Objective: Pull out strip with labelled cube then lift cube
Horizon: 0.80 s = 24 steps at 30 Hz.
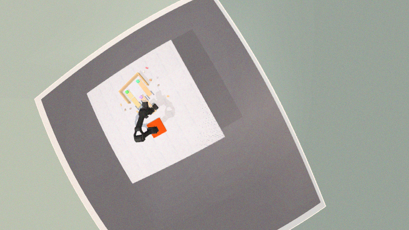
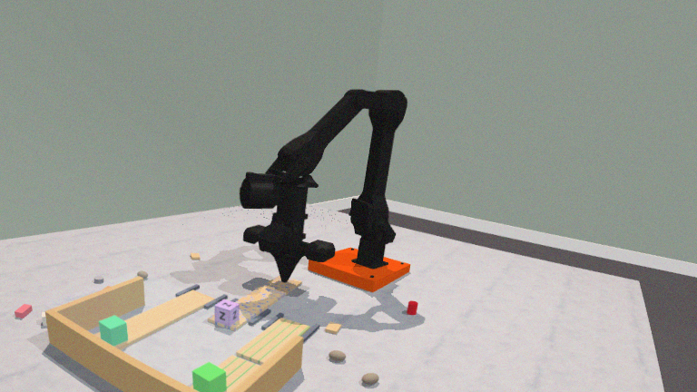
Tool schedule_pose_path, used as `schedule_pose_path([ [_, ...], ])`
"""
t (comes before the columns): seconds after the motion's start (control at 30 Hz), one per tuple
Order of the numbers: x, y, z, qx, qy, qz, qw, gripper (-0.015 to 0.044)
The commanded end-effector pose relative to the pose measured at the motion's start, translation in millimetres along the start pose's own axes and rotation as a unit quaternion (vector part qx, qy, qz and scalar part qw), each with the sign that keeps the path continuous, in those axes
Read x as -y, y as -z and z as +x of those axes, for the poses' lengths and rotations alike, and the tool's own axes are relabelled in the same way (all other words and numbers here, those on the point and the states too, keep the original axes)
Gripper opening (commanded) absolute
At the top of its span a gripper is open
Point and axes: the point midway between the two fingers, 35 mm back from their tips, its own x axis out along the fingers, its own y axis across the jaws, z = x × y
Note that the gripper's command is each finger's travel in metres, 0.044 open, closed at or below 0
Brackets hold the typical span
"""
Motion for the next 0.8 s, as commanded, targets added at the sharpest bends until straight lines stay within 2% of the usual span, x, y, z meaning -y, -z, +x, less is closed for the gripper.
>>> schedule_pose_path([
  [0.0,0,-1,-9,-0.003,0.000,0.000,1.000,0.0000],
  [0.1,0,-2,-40,-0.012,-0.001,-0.001,1.000,0.0000],
  [0.3,0,-3,-43,-0.013,-0.001,-0.001,1.000,0.0000],
  [0.43,-1,-21,-40,-0.012,-0.002,-0.046,0.999,0.0105],
  [0.77,-1,-53,-46,-0.010,-0.002,-0.051,0.999,0.0368],
])
